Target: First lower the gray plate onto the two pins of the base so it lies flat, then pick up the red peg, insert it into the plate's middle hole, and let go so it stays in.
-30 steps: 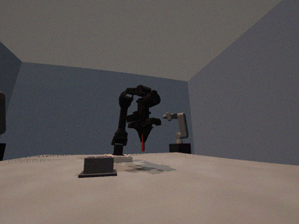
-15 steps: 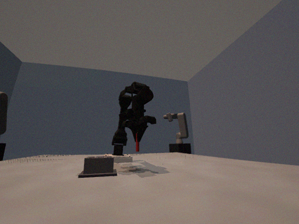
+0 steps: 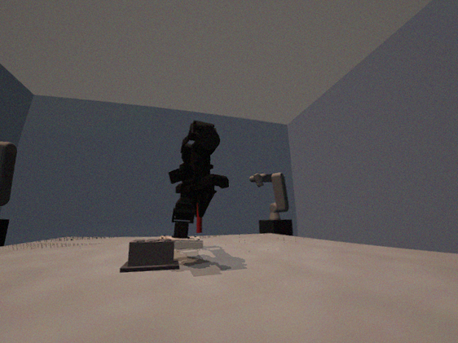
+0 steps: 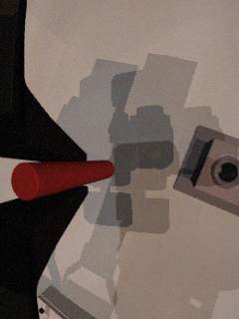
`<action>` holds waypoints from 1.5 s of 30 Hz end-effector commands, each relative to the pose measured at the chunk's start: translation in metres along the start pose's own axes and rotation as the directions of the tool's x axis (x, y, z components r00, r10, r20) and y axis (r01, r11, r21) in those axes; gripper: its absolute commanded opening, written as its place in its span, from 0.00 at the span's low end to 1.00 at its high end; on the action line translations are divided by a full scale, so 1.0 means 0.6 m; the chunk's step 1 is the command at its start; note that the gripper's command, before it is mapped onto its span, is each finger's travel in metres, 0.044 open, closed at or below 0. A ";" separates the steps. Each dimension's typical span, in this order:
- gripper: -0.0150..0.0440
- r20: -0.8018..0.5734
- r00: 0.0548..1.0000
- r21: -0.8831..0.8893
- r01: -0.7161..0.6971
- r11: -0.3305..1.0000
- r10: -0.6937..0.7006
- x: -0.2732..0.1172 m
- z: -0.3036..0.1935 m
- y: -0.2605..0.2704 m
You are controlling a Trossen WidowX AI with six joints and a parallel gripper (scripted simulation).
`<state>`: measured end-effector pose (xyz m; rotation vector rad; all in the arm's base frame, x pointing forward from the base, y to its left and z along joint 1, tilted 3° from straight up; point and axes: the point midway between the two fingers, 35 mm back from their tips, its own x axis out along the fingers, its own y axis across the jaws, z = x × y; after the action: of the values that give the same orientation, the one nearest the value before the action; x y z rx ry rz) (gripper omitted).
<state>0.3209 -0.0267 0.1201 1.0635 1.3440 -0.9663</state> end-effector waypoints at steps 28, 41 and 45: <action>0.25 0.013 1.000 -0.007 -0.002 1.000 0.002 -0.004 0.165 -0.019; 0.25 0.014 1.000 -0.008 -0.001 1.000 0.001 -0.004 0.192 -0.029; 0.25 0.014 1.000 -0.008 -0.001 1.000 0.001 -0.004 0.192 -0.029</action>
<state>0.3342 -0.1410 0.1152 1.0537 1.3348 -0.9650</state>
